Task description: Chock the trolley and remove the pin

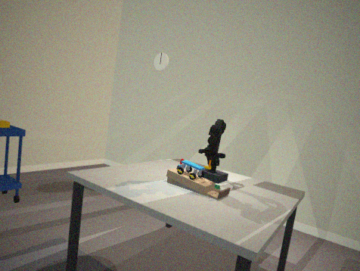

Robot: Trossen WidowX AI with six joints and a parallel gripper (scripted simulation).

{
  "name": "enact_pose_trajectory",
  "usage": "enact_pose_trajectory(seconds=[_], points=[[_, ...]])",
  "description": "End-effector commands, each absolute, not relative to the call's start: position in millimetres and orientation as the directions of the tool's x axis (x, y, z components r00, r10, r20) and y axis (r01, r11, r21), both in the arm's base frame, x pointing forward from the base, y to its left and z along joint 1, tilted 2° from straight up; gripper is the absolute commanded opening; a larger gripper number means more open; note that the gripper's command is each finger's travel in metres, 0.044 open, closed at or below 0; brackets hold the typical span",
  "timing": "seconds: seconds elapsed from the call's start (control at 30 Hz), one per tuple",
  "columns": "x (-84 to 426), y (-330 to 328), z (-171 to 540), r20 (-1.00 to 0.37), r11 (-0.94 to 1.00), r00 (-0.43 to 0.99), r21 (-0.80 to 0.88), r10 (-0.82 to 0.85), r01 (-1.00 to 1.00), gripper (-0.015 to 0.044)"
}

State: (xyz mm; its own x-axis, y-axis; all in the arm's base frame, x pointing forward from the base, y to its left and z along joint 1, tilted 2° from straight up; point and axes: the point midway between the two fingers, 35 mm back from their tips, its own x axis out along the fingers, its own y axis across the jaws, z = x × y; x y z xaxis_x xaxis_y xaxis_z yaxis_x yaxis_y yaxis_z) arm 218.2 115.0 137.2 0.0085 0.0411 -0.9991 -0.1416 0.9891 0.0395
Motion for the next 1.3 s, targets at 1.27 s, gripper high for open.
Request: enact_pose_trajectory(seconds=[1.27], points=[[254, 197, 131, -0.998, 0.989, 0.032, -0.066, -0.063, -0.134, 0.0000]])
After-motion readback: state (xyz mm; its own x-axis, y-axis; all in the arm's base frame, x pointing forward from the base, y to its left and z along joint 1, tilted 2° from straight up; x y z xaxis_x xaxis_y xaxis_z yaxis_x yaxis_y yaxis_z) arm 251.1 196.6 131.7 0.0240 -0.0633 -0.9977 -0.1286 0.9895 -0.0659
